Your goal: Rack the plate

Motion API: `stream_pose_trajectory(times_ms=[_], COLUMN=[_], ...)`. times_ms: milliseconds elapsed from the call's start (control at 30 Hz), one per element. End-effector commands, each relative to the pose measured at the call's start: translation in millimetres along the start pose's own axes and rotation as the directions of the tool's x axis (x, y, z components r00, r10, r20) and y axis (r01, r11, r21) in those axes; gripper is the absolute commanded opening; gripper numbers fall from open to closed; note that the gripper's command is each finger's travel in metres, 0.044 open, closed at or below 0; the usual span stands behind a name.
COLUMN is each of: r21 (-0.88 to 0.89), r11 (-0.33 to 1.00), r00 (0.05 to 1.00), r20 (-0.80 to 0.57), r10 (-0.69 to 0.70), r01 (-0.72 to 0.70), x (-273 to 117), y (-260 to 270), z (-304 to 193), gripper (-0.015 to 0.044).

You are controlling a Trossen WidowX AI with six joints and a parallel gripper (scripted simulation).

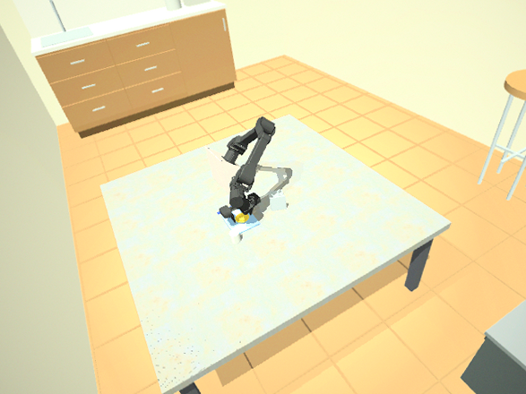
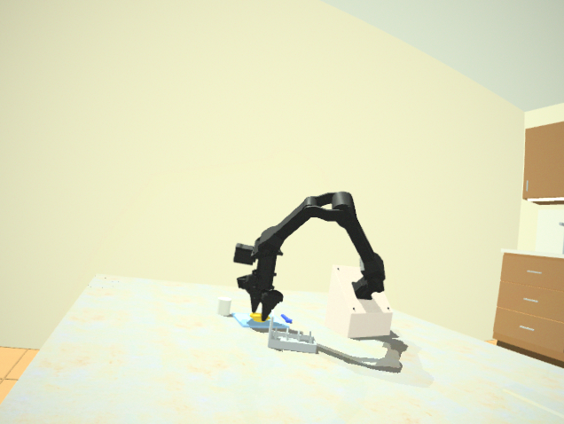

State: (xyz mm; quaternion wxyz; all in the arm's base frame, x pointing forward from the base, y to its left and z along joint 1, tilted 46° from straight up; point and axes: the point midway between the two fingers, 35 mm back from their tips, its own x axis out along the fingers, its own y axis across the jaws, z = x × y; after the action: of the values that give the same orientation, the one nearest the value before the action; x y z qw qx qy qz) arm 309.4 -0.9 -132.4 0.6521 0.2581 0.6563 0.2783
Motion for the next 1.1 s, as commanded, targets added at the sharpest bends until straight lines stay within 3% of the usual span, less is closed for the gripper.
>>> stream_pose_trajectory(times_ms=[0, 100, 167, 400, 800, 1067], r21=[0.016, 0.016, 0.016, 0.016, 0.016, 0.018], r11=[1.000, 1.000, 1.000, 1.000, 1.000, 1.000], r00=[1.000, 1.000, 1.000, 1.000, 1.000, 1.000], r20=[-0.013, -0.013, -0.013, -0.013, -0.013, -0.011], r10=[0.012, 0.012, 0.012, 0.012, 0.012, 0.003], r01=[-0.011, -0.011, -0.011, -0.011, -0.011, -0.003], x=[10, 10, 10, 10, 10, -24], y=[0, 0, 0, 0, 0, -5], z=[-6, -6, -6, -6, -6, 3], gripper=[0.0400, 0.0400, 0.0363, 0.0363, 0.0283, 0.0073])
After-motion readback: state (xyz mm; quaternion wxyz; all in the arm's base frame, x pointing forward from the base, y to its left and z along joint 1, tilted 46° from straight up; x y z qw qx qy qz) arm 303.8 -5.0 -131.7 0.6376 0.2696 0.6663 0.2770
